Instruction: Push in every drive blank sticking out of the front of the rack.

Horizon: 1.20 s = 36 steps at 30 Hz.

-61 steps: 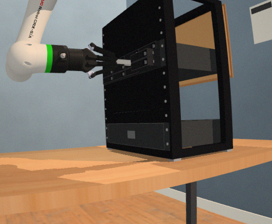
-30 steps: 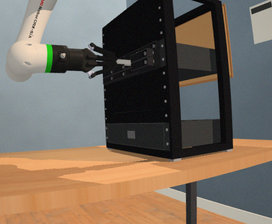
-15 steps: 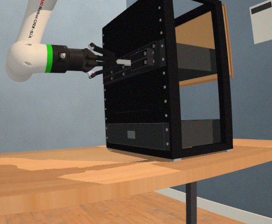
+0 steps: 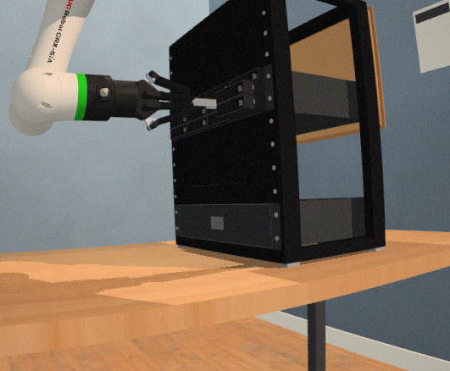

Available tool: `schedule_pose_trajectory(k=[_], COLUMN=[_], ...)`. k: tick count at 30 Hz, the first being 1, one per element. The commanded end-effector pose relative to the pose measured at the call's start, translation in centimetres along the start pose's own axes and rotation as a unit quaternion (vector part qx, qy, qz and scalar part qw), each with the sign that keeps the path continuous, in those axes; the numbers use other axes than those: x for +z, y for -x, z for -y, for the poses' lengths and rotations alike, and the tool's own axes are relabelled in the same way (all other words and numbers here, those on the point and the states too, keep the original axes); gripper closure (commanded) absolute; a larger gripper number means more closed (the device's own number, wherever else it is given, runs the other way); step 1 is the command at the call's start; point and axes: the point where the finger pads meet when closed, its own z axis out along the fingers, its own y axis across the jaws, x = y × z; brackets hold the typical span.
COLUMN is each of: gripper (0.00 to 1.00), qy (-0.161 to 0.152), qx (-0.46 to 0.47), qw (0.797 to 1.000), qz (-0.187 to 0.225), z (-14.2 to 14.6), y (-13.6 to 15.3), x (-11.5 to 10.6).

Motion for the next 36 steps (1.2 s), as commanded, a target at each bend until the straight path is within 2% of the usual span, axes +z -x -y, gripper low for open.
schedule_pose_trajectory(k=[1, 25, 30, 36], gripper=[0.90, 0.90, 0.90, 0.90], qy=[0.001, 0.001, 0.001, 0.001], qx=[0.000, 0.000, 0.000, 0.000], qw=[1.000, 1.000, 1.000, 1.000], qz=[0.000, 0.000, 0.000, 0.000], z=[-0.1, -0.1, -0.1, -0.1], y=[0.0, 0.0, 0.0, 0.0], x=[0.0, -0.1, -1.6, -5.1])
